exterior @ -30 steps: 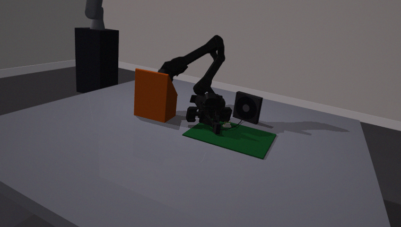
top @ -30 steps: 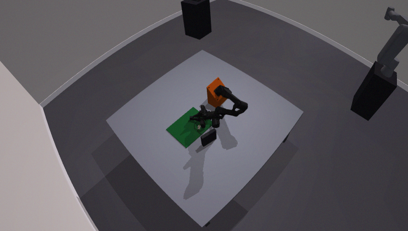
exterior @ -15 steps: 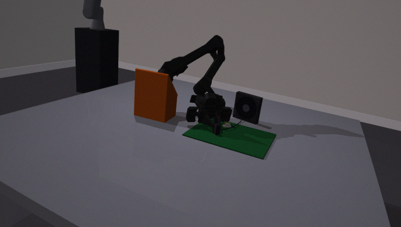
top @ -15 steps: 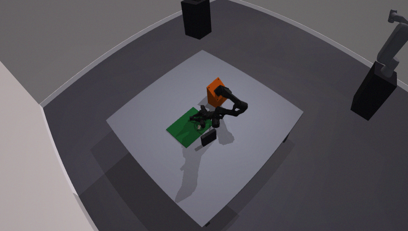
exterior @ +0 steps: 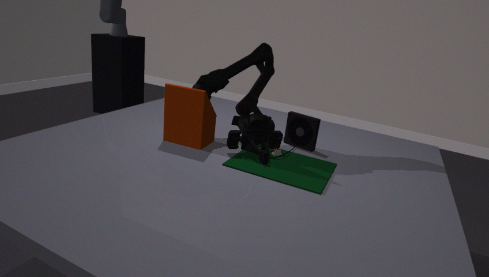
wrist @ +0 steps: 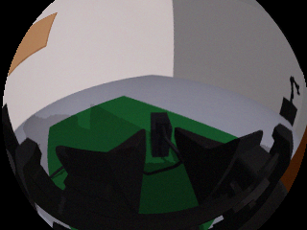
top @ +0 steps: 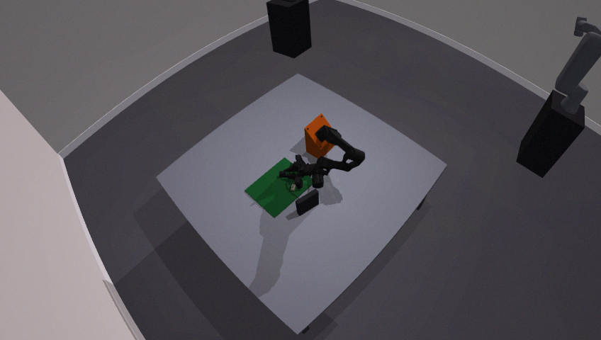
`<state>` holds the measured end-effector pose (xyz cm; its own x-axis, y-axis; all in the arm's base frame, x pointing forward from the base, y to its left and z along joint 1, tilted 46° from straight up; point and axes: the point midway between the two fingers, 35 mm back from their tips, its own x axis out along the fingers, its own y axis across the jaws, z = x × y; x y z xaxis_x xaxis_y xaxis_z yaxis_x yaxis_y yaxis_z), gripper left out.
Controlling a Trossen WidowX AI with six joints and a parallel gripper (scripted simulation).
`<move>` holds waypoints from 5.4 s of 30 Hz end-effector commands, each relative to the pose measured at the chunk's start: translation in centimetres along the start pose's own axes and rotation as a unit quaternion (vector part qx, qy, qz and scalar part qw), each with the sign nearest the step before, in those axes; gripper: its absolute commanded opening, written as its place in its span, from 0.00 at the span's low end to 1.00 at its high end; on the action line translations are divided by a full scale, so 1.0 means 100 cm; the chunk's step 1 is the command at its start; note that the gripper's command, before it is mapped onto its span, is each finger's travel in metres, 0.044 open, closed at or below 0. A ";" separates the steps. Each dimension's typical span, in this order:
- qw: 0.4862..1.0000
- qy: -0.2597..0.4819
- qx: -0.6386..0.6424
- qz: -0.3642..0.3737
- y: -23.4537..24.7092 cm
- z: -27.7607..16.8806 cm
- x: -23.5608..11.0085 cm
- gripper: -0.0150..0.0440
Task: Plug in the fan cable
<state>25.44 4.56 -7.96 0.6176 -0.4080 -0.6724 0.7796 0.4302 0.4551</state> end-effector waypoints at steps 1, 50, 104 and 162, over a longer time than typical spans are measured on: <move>1.000 0.000 0.000 0.000 0.000 0.000 0.000 0.49; 0.993 0.042 -0.066 -0.085 -0.012 0.043 -0.088 0.98; 0.827 0.497 -0.168 -0.201 -0.034 0.056 -0.076 1.00; 0.778 0.627 0.023 -0.009 0.002 0.155 0.022 1.00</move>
<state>28.13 -9.60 0.98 0.0473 0.6977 -0.7148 0.8011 0.4010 0.4443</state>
